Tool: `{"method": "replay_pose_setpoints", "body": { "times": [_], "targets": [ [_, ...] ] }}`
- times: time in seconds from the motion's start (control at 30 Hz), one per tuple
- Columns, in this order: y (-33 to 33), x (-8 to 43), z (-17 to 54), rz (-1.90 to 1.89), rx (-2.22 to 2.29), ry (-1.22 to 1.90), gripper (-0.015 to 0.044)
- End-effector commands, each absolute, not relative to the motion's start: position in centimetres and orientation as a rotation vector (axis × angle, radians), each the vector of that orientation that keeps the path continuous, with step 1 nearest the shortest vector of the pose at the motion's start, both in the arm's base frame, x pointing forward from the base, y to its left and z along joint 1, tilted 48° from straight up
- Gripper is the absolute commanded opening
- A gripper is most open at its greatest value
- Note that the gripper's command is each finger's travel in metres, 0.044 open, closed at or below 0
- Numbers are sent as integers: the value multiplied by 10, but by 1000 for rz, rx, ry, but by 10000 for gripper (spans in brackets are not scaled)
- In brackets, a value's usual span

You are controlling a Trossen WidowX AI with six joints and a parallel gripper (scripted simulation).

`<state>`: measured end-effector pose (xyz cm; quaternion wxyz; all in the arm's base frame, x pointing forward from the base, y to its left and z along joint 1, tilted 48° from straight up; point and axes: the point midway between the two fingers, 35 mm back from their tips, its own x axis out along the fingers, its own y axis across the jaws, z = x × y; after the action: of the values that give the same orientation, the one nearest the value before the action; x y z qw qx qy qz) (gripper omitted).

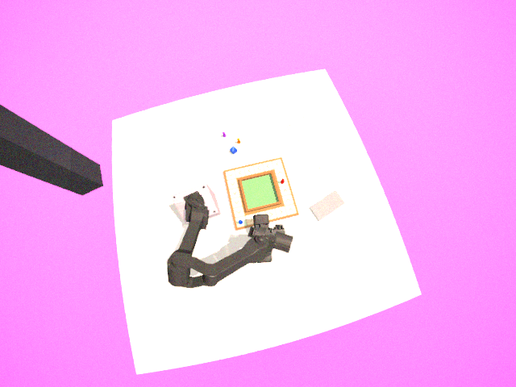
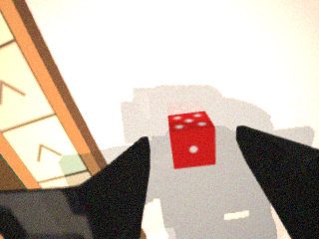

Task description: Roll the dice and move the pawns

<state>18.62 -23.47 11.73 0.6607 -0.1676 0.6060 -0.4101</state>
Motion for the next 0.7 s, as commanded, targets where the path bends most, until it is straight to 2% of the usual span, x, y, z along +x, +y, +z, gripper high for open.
{"method": "replay_pose_setpoints", "body": {
  "times": [0.0,0.17,0.4,0.5,0.67],
  "targets": [
    [-237,186,114,-919,-381,1375,249],
    [-237,186,114,-919,-381,1375,117],
    [-237,186,114,-919,-381,1375,71],
    [-234,187,115,-917,-379,1375,0],
    [-215,194,130,-910,-366,1379,0]
  ]
}}
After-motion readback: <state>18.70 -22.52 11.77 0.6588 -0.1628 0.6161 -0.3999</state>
